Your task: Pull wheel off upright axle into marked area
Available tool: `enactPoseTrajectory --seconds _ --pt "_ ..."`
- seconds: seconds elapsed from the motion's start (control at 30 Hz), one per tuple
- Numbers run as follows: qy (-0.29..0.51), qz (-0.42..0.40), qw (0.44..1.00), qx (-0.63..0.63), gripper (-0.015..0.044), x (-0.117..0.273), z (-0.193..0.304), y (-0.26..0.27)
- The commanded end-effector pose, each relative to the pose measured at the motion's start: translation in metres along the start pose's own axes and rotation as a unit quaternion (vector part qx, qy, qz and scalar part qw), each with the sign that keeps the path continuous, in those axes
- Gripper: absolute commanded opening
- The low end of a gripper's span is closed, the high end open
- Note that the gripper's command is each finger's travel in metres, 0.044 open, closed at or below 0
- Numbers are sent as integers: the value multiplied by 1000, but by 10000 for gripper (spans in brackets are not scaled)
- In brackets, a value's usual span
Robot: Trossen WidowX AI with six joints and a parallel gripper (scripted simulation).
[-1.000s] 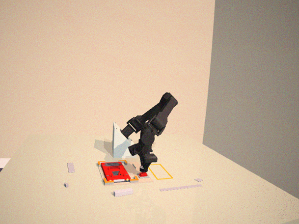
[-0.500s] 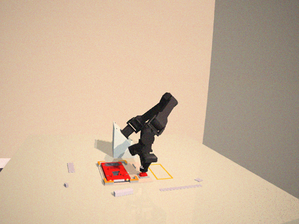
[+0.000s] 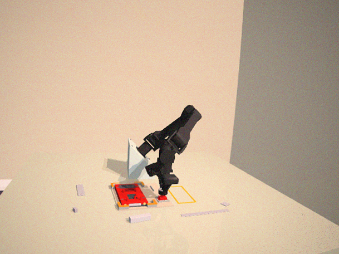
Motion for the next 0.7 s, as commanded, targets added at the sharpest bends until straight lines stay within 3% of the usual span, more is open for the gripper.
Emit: enactPoseTrajectory --seconds 0.0,0.67 --pt "0 -11 1000 -13 0 18 -3 -2" --pt "1 -12 1000 -13 0 24 -3 -3"
Point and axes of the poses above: the point midway between the two fingers, 35 mm back from their tips, its own x axis back along the fingers, its own y axis across the jaws, z = x × y, the point moved 5 cm from there along x, back along the fingers, and after that the axes turned 9 degrees about -x, right-handed, at the moved point
